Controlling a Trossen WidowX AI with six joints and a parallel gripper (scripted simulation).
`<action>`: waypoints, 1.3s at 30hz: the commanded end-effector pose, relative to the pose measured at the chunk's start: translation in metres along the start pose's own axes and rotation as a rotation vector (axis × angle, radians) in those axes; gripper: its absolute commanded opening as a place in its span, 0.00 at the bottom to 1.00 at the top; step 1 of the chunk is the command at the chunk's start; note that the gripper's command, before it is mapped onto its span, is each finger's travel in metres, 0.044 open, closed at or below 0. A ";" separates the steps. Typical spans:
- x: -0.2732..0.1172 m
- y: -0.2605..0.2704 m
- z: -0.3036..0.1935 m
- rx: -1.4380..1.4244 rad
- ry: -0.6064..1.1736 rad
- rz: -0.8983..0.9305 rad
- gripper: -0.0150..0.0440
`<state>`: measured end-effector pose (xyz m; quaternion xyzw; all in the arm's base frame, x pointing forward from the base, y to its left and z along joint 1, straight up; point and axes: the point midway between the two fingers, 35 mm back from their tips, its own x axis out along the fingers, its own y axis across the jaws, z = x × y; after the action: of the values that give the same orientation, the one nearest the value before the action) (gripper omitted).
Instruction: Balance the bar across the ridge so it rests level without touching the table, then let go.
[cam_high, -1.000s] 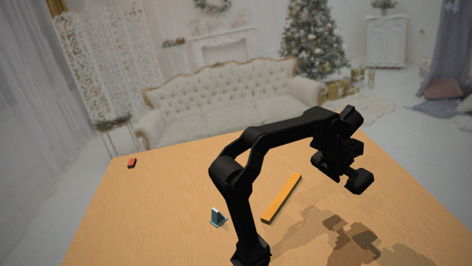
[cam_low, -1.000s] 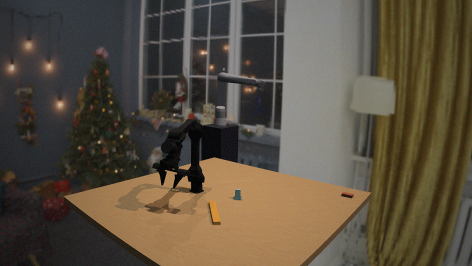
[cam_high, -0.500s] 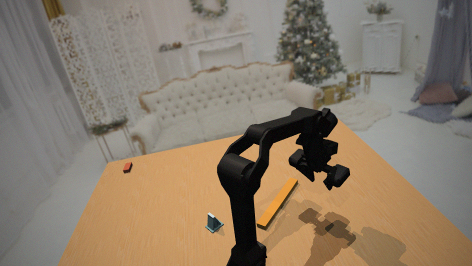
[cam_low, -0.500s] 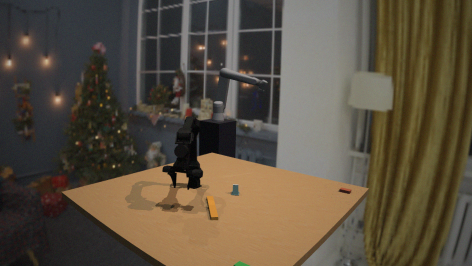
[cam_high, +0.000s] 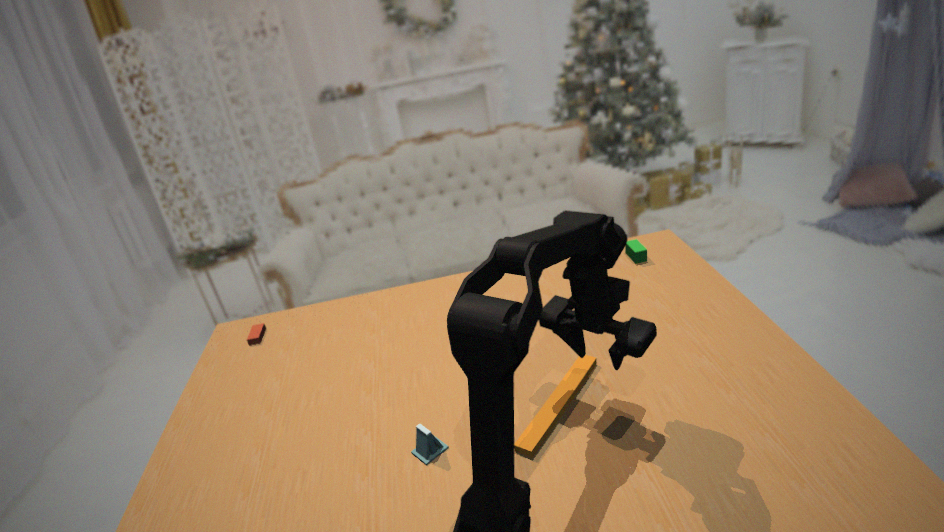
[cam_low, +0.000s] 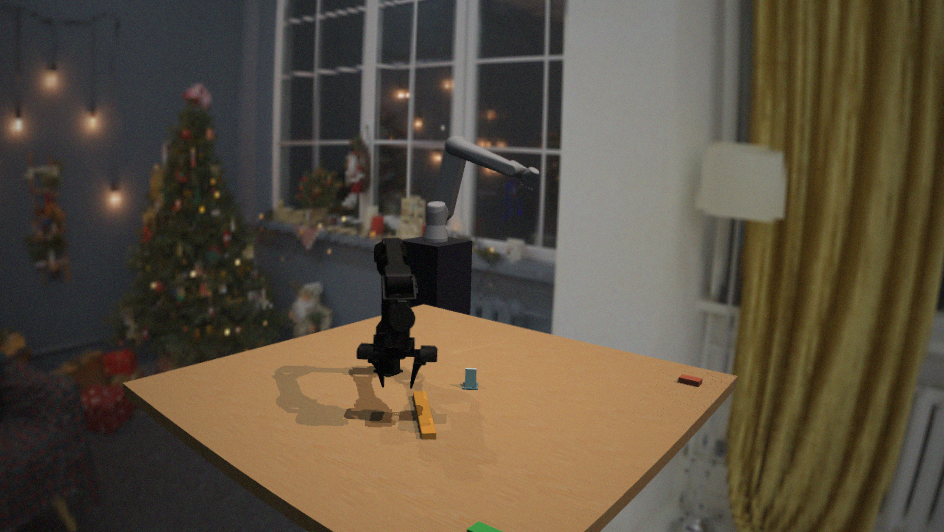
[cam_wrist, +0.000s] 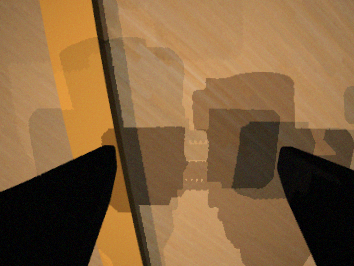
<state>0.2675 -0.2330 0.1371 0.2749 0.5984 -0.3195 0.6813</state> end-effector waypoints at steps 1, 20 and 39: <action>0.003 0.022 -0.001 -0.036 0.026 0.014 0.79; 0.049 0.067 -0.015 -0.127 0.104 0.024 0.79; 0.076 0.067 -0.018 -0.127 0.104 0.024 0.79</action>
<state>0.3137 -0.1853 0.0654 0.2512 0.6479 -0.2578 0.6713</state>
